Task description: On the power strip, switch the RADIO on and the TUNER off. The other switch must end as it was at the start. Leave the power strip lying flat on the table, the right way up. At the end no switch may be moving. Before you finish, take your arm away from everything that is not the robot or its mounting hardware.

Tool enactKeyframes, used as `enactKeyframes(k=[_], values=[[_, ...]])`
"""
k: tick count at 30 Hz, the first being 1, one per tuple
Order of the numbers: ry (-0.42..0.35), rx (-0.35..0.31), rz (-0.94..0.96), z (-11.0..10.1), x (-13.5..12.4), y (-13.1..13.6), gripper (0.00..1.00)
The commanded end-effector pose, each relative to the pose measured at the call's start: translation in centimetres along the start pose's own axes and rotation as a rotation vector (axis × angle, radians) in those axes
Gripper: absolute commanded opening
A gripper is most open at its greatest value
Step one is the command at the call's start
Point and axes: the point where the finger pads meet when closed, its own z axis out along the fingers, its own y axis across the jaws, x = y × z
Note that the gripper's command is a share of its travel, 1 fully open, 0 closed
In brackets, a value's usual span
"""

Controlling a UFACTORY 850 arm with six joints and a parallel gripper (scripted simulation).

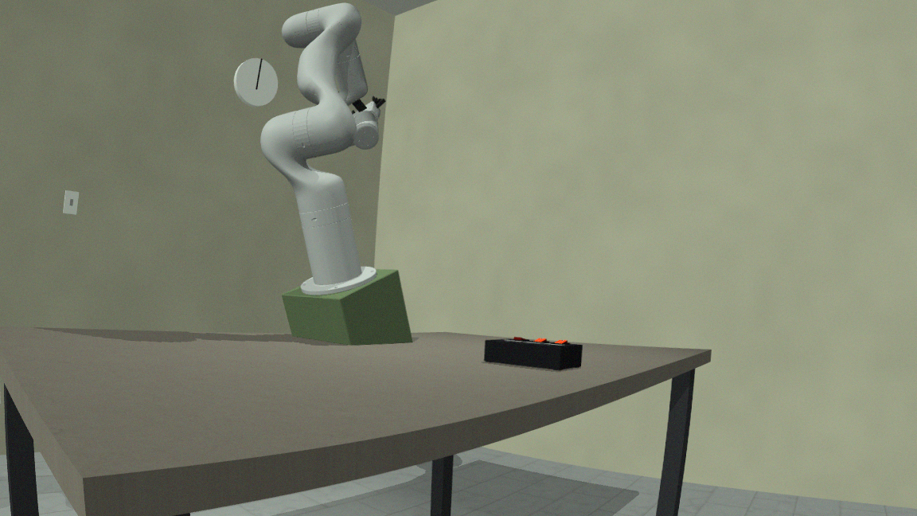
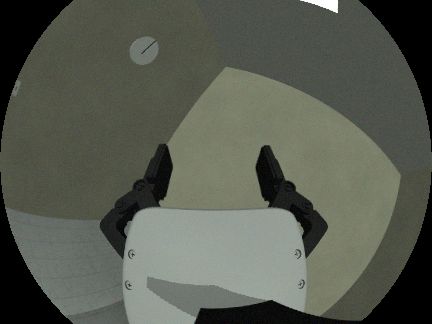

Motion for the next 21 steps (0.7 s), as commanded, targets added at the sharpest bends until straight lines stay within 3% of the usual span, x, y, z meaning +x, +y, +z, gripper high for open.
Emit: enactKeyframes(k=[1,17,18,21], values=[[0.002,-0.001,0.0,0.08,0.11,0.07,1.0],[0.002,-0.001,0.0,0.08,0.11,0.07,1.0],[0.002,-0.001,0.0,0.08,0.11,0.07,0.0],[0.002,-0.001,0.0,0.08,0.11,0.07,0.0]])
